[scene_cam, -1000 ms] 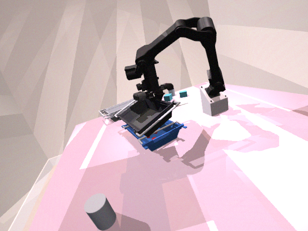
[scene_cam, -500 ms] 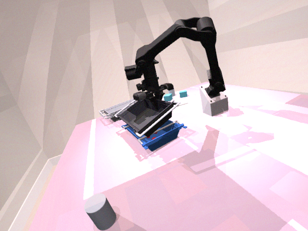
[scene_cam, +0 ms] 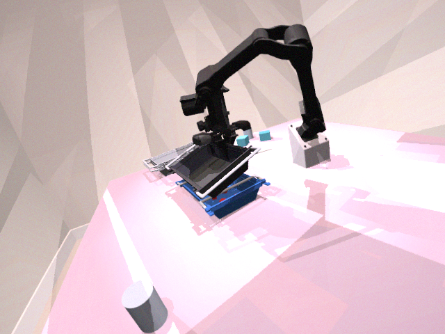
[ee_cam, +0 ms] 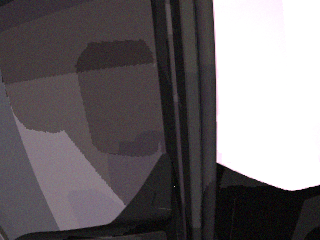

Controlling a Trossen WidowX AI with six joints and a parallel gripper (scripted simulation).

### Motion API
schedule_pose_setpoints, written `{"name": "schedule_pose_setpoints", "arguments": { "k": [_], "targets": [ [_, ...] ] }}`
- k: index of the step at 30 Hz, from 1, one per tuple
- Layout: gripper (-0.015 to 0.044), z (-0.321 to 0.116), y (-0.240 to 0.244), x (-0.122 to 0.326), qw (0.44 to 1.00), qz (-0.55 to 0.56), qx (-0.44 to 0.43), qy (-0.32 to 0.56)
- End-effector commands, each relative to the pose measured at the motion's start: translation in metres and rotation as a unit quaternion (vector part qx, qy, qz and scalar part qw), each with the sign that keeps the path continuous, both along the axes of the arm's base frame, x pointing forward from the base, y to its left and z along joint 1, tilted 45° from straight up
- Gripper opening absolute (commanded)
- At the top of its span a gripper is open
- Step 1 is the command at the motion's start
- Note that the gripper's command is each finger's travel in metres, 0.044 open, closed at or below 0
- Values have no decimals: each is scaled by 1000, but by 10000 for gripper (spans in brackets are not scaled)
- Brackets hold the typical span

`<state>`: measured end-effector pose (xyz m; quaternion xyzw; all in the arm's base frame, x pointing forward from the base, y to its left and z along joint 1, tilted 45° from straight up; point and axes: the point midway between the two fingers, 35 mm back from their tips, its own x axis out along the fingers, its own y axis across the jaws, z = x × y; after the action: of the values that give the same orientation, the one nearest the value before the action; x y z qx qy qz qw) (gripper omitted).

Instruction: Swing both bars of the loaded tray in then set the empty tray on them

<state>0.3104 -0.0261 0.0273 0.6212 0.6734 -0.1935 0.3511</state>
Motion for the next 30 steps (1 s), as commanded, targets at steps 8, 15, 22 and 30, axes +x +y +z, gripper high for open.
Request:
{"name": "schedule_pose_setpoints", "arguments": {
  "k": [8, 15, 22, 30],
  "targets": [
    [0, -1, 1, -1, 1000, 1, 0, 1],
    [0, -8, 9, -6, 1000, 8, -3, 7],
    [0, -8, 9, -7, 1000, 9, -4, 7],
    [0, -8, 9, -7, 1000, 9, -4, 7]
  ]
}}
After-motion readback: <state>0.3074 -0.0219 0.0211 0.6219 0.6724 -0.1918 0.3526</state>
